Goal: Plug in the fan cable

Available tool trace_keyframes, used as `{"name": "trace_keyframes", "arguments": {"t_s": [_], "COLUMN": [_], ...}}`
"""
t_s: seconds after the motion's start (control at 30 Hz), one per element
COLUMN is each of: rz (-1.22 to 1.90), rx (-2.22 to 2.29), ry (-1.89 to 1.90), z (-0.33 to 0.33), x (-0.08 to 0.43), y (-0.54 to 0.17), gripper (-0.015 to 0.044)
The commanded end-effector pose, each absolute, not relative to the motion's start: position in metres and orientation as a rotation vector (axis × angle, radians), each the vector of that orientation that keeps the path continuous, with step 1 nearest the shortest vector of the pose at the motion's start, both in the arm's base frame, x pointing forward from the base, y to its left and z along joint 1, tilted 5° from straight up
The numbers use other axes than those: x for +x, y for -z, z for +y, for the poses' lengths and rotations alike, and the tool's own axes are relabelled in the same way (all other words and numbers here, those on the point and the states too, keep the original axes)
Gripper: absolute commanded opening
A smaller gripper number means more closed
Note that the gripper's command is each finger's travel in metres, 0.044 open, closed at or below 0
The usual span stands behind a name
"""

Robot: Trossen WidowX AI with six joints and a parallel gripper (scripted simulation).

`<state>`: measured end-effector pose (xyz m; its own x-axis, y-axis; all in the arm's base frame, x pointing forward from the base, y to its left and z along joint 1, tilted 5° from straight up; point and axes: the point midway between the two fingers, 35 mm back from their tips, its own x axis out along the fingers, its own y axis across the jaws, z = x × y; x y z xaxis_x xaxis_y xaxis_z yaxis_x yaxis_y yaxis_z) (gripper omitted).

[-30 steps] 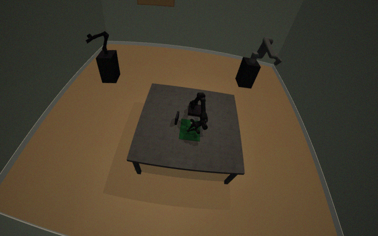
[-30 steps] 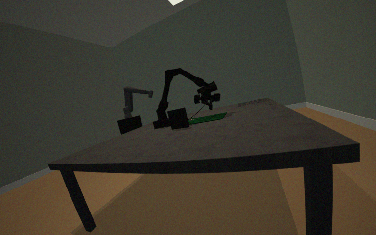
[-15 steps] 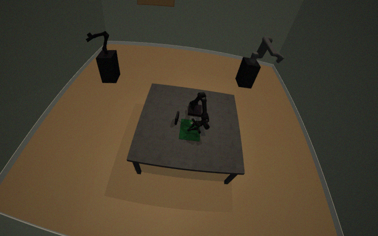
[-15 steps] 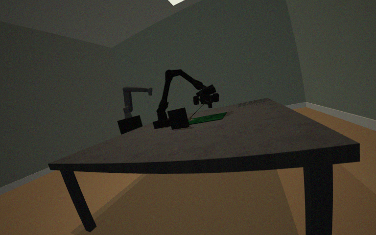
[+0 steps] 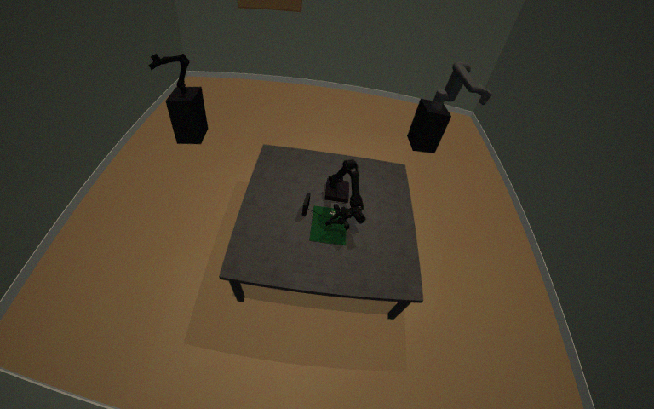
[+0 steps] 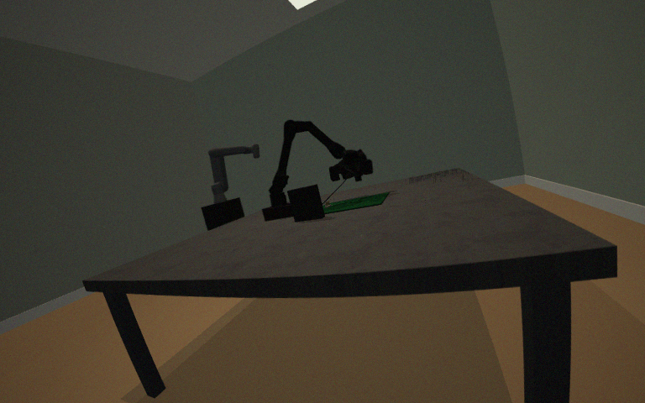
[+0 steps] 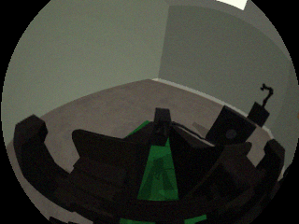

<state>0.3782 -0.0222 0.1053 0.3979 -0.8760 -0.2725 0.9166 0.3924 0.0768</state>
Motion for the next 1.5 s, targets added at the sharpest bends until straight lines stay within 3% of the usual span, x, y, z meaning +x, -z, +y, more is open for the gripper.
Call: {"name": "trace_keyframes", "arguments": {"t_s": [0.0,1.47], "rz": [0.144,0.143], "rx": [0.225,0.215], "ry": [1.146,1.145], "z": [-0.019,-0.014], "x": [0.375,0.373], "y": [-0.109,-0.104], "gripper": [0.0,0.0]}}
